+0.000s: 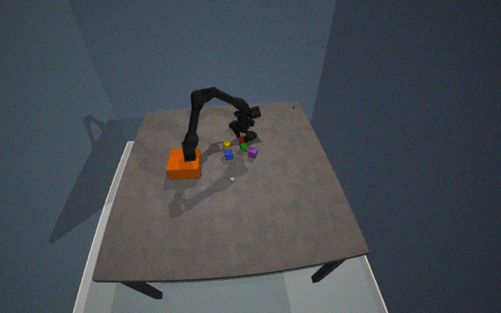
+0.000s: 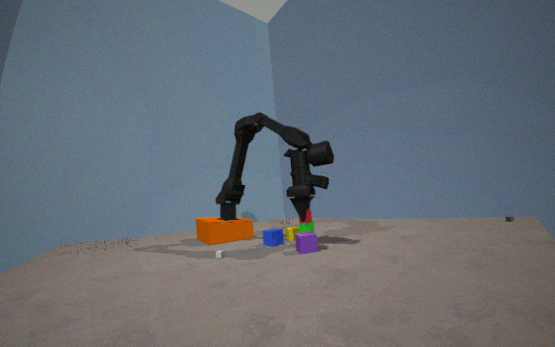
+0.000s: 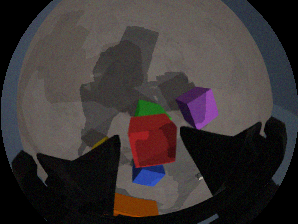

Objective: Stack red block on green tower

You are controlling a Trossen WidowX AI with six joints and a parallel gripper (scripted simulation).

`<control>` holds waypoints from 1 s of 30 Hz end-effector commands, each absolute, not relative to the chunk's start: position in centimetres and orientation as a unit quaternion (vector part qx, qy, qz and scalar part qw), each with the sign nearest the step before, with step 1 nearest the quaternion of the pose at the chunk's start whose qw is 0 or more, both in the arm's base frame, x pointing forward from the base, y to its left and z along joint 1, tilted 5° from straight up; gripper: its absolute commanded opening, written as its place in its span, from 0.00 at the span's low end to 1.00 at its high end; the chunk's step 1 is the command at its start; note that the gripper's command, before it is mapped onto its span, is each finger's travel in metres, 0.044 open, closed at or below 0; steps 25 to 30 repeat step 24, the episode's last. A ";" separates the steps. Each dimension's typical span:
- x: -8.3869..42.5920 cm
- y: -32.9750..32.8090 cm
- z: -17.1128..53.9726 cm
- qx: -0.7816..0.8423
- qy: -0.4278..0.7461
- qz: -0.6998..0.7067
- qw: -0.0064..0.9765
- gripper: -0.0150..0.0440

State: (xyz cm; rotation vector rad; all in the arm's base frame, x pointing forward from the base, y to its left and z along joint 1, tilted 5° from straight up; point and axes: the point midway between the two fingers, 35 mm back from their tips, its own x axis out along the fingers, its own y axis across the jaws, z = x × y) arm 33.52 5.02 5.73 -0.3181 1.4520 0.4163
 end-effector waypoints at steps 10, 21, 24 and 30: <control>33.6 5.0 5.7 -0.144 0.655 0.188 0.717 1.00; 33.6 5.0 5.7 -0.144 0.655 0.188 0.717 1.00; 33.6 5.0 5.7 -0.144 0.655 0.188 0.717 1.00; 33.6 5.0 5.7 -0.144 0.655 0.188 0.717 1.00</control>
